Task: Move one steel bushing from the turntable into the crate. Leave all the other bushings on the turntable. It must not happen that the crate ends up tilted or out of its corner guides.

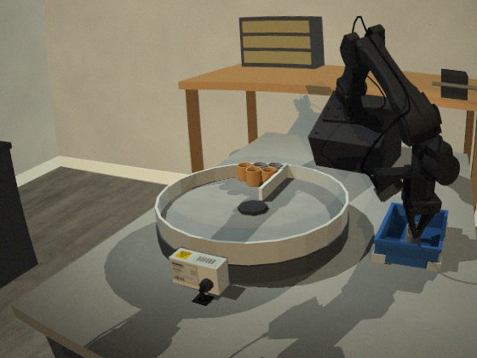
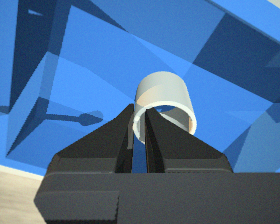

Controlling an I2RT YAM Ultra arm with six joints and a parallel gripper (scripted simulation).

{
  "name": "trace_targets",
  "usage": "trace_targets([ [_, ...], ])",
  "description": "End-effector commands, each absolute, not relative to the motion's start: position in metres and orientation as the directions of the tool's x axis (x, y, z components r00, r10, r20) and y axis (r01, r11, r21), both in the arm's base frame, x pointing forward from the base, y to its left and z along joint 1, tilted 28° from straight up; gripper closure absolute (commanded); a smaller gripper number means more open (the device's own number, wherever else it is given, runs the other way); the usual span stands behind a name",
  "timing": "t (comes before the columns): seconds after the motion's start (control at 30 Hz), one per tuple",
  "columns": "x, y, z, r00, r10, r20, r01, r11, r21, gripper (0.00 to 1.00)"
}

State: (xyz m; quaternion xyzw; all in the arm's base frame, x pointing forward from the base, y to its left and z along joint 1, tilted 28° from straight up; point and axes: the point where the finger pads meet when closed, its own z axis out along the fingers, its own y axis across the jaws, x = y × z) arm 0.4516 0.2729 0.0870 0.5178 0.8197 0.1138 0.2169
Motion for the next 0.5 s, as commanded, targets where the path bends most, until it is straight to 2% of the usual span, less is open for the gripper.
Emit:
trace_targets([
  [0.0,0.4448,0.2781,0.0826,-0.390,0.888,-0.243,0.793,0.459,0.401,1.00],
  [0.47,0.4471,0.2799,0.0910,-0.387,0.891,-0.239,0.788,0.454,0.417,1.00],
])
